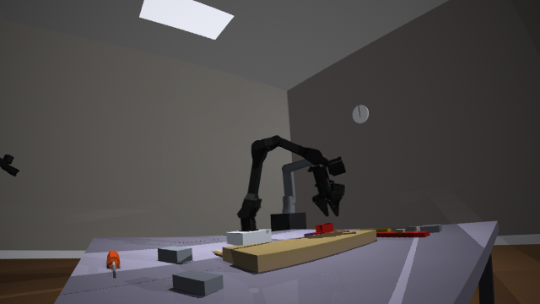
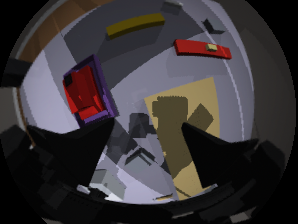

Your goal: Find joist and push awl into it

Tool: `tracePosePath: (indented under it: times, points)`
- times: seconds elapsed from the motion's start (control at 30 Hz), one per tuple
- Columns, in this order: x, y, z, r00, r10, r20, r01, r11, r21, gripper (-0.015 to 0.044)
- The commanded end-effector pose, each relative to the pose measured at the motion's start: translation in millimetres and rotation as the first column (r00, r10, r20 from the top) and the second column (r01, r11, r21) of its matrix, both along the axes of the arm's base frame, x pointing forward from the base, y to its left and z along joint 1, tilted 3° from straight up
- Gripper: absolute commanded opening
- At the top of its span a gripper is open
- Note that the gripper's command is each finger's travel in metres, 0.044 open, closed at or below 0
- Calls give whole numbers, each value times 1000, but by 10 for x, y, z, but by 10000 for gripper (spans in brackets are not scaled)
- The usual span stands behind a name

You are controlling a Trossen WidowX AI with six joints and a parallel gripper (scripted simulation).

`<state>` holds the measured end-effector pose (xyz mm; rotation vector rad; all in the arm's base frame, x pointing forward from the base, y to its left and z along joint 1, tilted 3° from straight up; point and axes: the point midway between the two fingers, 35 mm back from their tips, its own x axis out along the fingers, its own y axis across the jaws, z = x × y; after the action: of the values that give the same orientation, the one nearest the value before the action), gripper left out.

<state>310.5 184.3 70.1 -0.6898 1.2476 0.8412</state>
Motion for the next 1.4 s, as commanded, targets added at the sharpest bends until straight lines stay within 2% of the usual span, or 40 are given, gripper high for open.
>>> tracePosePath:
  times: [0.0, 0.17, 0.37, 0.57, 0.77, 0.87, 1.37]
  points:
    - [248, -593, -53, 989, -146, -11, 145, 989, -40, 440]
    - [420, -1496, -110, 936, -351, -21, 348, 933, -90, 440]
    - [314, -2581, -173, 817, -575, -38, 564, 812, -149, 440]
    - [-114, -3570, -232, 646, -761, -59, 738, 643, -205, 440]
    - [-818, -4371, -284, 435, -897, -85, 859, 441, -259, 440]
    - [-1023, -4529, -297, 378, -921, -92, 880, 389, -272, 440]
    - [-946, -4546, -320, 378, -921, -92, 880, 389, -271, 440]
